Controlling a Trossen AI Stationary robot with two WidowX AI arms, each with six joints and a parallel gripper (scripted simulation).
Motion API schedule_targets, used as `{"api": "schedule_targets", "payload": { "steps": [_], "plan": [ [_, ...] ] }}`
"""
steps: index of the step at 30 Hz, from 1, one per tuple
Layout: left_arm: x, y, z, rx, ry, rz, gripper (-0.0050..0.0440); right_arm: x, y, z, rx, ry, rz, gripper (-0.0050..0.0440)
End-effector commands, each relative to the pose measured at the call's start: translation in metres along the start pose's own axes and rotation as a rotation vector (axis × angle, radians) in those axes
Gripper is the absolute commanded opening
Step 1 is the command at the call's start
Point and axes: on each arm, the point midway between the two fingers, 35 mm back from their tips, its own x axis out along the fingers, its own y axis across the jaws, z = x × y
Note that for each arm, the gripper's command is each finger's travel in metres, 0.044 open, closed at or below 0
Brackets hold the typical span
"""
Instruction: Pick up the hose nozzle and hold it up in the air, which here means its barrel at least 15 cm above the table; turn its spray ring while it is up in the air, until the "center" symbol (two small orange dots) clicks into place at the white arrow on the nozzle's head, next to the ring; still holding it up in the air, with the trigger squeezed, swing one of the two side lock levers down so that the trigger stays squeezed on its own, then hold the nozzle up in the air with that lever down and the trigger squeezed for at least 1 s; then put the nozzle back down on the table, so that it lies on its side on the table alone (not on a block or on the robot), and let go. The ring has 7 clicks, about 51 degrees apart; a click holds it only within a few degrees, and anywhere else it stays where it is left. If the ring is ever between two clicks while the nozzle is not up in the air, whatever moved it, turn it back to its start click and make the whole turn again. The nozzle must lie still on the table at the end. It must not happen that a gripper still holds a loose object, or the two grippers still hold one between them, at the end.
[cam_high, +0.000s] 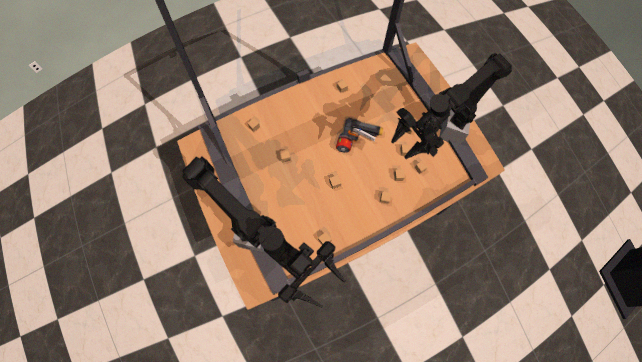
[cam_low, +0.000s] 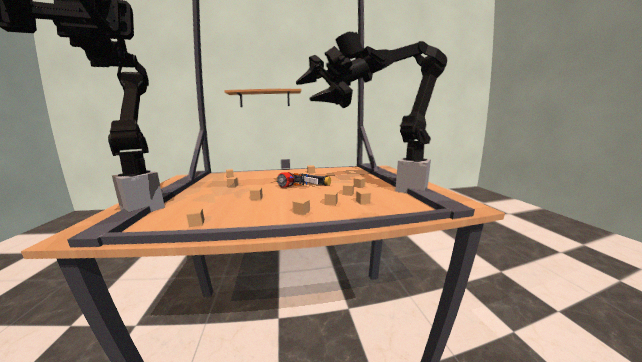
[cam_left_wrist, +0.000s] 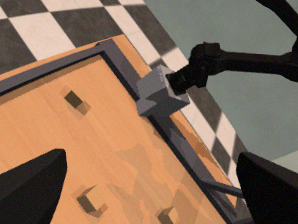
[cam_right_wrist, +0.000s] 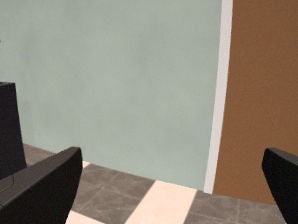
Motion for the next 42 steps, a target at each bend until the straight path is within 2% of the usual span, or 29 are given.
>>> {"api": "schedule_targets", "payload": {
  "steps": [1, 12, 14, 23, 29, 31, 42],
  "plan": [
    [0.012, -0.010, -0.013, -0.130, 0.065, 0.027, 0.0367, -0.001, 0.001, 0.007, 0.000, -0.018, 0.003, 0.0406],
    [0.039, -0.011, -0.076, -0.447, 0.230, 0.195, 0.0367, -0.001, 0.001, 0.007, 0.000, -0.018, 0.003, 0.0406],
    [0.039, -0.011, -0.076, -0.447, 0.230, 0.195, 0.0367, -0.001, 0.001, 0.007, 0.000, -0.018, 0.003, 0.0406],
    [0.051, -0.007, -0.132, -0.676, 0.307, 0.383, 0.0367, -0.001, 0.001, 0.007, 0.000, -0.018, 0.003, 0.0406],
    [0.055, -0.003, -0.168, -0.813, 0.321, 0.523, 0.0367, -0.001, 0.001, 0.007, 0.000, -0.018, 0.003, 0.0406],
    [0.055, -0.003, -0.168, -0.813, 0.321, 0.523, 0.0367, -0.001, 0.001, 0.007, 0.000, -0.018, 0.003, 0.0406],
    [0.052, 0.009, -0.234, -1.025, 0.263, 0.793, 0.0367, -0.001, 0.001, 0.007, 0.000, -0.018, 0.003, 0.0406]
  ]
}}
